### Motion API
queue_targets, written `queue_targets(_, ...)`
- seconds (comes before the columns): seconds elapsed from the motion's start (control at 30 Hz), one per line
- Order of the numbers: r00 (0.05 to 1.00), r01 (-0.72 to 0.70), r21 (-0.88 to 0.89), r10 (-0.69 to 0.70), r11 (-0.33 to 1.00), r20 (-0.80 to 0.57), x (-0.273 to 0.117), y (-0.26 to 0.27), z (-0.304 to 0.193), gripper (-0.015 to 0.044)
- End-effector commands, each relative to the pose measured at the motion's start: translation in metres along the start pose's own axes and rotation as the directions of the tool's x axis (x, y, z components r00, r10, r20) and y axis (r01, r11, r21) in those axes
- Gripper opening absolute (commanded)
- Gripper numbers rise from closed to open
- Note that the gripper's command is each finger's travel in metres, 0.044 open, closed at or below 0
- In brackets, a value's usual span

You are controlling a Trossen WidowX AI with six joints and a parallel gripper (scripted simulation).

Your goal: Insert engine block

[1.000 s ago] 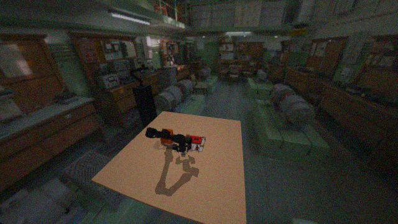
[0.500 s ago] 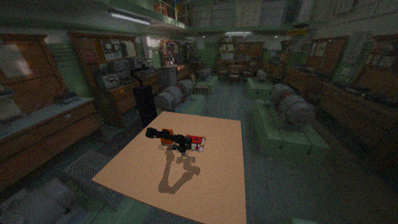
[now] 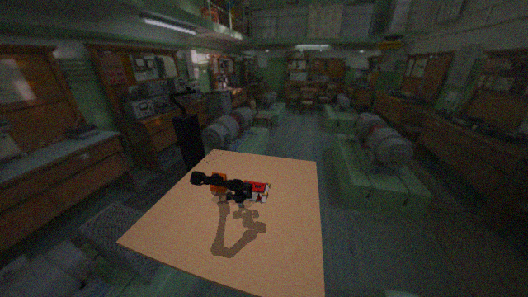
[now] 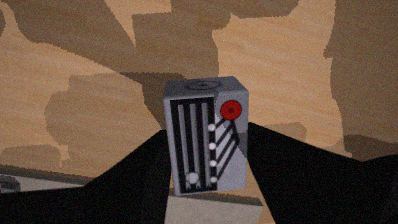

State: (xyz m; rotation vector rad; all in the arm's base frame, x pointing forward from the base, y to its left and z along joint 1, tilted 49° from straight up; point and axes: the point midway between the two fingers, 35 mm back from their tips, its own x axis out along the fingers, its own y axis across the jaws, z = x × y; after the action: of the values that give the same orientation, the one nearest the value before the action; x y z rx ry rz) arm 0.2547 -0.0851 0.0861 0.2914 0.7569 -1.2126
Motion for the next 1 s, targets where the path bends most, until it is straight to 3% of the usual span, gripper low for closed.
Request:
queue_targets(0.0, 1.000, -0.007, 0.001, 0.007, 1.000, -0.008, -0.012, 0.004, -0.001, 0.0000)
queue_targets(0.97, 1.000, -0.002, -0.001, 0.002, 1.000, -0.006, -0.101, 0.001, -0.001, 0.0000)
